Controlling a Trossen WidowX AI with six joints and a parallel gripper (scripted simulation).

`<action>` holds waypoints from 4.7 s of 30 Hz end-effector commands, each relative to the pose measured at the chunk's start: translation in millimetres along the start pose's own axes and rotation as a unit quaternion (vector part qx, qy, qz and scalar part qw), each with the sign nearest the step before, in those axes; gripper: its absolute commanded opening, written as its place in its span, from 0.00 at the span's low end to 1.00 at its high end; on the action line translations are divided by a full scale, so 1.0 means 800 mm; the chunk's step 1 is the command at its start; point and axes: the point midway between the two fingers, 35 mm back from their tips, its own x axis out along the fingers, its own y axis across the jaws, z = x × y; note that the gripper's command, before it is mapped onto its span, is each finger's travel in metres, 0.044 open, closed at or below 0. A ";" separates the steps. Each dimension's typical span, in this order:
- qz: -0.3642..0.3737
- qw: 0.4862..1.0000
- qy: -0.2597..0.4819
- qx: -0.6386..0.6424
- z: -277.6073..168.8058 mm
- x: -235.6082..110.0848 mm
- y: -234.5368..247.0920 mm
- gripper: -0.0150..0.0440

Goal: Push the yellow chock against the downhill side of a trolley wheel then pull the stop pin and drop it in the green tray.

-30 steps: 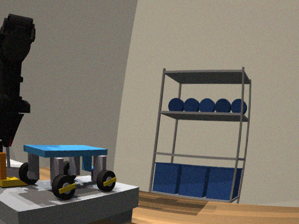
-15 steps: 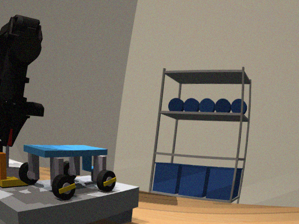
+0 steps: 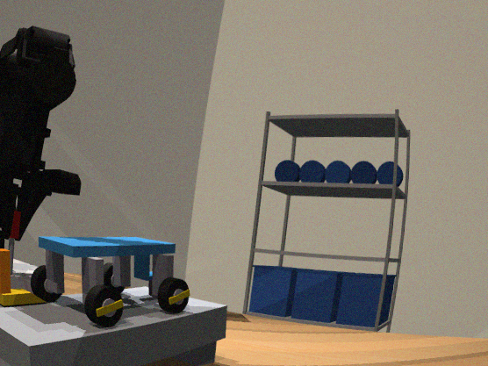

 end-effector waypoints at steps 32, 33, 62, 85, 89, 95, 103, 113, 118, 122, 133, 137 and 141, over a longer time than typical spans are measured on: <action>0.094 0.995 -0.009 0.029 0.035 0.096 0.034 0.25; 0.094 0.995 -0.009 0.029 0.036 0.100 0.036 0.25; 0.094 0.995 -0.009 0.029 0.034 0.108 0.018 0.58; 0.093 0.995 -0.009 0.029 0.033 0.118 0.000 0.58; 0.093 0.995 -0.009 0.029 0.033 0.120 -0.003 0.58; 0.093 0.995 -0.009 0.029 0.033 0.123 -0.007 0.58; 0.092 0.995 -0.009 0.029 0.032 0.128 -0.013 0.58; 0.092 0.995 -0.009 0.029 0.033 0.134 -0.019 0.58; 0.092 0.995 -0.009 0.029 0.033 0.136 -0.020 0.58; 0.091 0.995 -0.008 0.028 0.032 0.134 -0.020 0.71; 0.092 0.995 -0.009 0.028 0.032 0.118 -0.020 0.83; 0.092 0.995 -0.009 0.029 0.035 0.102 -0.021 0.83; 0.092 0.995 -0.009 0.029 0.035 0.087 -0.021 1.00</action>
